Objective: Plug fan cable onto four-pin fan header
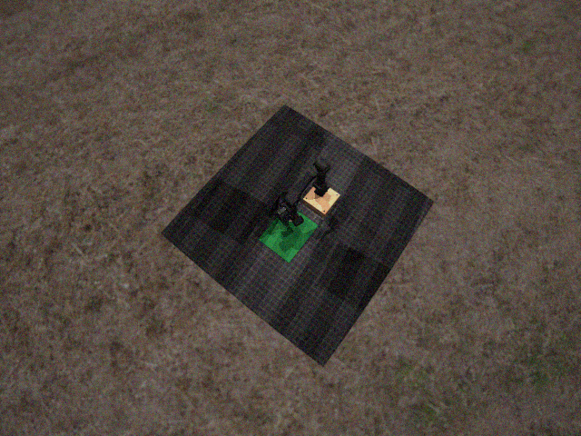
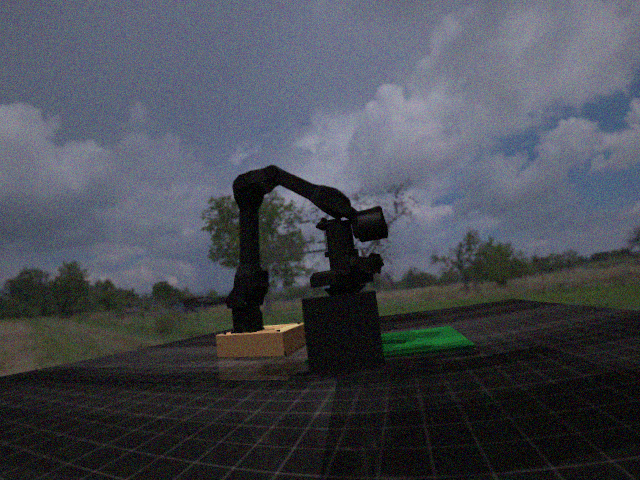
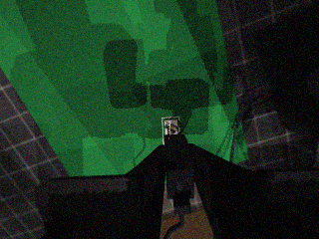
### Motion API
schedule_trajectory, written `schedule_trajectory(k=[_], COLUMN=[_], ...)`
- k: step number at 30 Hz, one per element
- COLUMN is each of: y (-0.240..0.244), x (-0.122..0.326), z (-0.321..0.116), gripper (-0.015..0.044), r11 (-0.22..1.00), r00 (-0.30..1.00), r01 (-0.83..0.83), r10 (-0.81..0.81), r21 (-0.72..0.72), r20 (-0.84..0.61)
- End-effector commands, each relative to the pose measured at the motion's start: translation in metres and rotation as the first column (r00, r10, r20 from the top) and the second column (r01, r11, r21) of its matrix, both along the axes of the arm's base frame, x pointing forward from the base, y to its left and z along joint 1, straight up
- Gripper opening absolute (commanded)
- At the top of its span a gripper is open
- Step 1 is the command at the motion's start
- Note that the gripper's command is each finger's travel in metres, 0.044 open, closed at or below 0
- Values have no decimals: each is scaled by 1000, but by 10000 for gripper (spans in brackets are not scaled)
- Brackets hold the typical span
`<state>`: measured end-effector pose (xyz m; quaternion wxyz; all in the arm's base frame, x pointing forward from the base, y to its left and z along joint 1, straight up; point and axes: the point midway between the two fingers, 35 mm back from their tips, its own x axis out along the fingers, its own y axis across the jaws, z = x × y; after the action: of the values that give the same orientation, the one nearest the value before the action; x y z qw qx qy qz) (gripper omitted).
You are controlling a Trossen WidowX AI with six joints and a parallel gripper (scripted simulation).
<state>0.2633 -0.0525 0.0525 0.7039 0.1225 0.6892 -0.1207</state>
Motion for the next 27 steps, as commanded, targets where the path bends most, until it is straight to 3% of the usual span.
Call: schedule_trajectory(k=[1,7,27], y=[-1,-1,-1], x=[0,1,2], z=[0,-22,-22], gripper=[0,0,0], r11=[1000,1000,1000], r00=[1000,1000,1000], r01=[3,3,-3], r10=[-3,-3,3], r21=[-3,-3,-3], r20=[-3,-3,-3])
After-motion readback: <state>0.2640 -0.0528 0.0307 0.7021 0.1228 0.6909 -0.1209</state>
